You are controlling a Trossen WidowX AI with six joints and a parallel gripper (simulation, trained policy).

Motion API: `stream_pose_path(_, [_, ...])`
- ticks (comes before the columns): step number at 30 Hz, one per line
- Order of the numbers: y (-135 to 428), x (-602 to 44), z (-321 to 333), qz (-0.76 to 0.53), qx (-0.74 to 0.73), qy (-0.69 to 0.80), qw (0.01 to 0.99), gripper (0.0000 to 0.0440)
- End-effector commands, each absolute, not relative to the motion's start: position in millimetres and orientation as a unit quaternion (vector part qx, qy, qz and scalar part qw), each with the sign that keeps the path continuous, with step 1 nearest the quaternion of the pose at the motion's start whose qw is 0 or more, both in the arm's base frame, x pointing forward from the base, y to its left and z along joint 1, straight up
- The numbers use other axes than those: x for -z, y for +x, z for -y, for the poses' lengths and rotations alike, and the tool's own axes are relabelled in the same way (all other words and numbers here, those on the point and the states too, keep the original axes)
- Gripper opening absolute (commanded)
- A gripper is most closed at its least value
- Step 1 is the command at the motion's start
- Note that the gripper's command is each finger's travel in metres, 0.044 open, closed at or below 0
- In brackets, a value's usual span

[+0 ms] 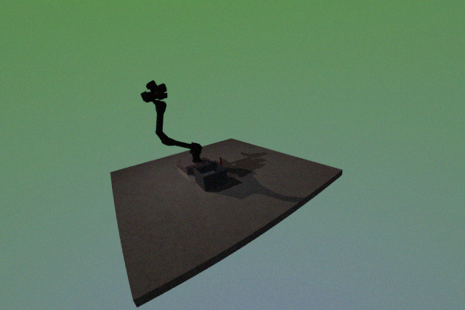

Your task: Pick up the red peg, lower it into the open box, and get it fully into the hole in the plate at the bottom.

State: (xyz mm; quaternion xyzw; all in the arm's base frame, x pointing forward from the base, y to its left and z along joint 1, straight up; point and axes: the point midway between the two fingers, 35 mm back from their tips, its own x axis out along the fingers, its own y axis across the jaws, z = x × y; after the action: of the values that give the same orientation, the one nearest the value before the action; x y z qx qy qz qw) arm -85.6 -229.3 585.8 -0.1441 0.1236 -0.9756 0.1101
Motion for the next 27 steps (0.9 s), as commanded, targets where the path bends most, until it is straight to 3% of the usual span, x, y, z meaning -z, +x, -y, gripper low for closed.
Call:
stream_pose_path(1, [-88.6,-587.9,222.9,-0.119,0.976,-0.15,0.103,0.0418])
stream_pose_path(3, [-96.5,-592.9,204.5,-0.099,0.978,-0.161,0.083,0.044])
stream_pose_path(15, [-125.8,-607.5,75.2,0.053,0.973,-0.218,-0.054,0.044])
stream_pose_path(27, [-116.7,-588.0,-51.9,0.185,0.923,-0.271,-0.202,0.044])
